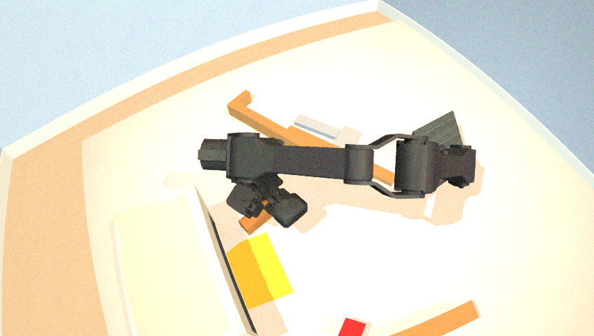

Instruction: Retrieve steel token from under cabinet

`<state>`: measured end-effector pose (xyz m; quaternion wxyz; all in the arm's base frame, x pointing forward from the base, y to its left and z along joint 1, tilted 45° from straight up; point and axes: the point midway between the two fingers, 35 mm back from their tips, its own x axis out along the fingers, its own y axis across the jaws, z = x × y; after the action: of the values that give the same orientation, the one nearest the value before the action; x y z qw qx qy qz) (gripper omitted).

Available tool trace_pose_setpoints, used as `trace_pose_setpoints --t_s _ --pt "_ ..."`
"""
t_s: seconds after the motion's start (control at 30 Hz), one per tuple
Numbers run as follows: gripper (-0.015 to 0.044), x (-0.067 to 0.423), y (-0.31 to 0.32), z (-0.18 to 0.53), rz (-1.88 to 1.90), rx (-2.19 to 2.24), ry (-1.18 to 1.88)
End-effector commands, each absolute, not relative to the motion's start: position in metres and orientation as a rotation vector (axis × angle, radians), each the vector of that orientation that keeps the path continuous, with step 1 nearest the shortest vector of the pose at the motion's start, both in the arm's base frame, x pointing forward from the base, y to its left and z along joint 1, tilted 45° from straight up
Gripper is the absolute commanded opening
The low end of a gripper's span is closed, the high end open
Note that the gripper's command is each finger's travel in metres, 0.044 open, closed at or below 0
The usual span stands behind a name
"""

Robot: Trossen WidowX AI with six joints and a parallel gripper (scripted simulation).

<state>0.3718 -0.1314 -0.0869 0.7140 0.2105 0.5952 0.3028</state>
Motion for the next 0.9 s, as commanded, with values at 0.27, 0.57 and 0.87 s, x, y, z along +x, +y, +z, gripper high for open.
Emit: trace_pose_setpoints --t_s 0.27,0.57,0.87 --pt "0.0000 0.383 -0.131 -0.084 0.670 0.466 1.318" --pt "0.0000 0.392 -0.130 -0.082 0.670 0.466 1.317" --pt "0.0000 0.398 -0.128 -0.080 0.670 0.466 1.317"
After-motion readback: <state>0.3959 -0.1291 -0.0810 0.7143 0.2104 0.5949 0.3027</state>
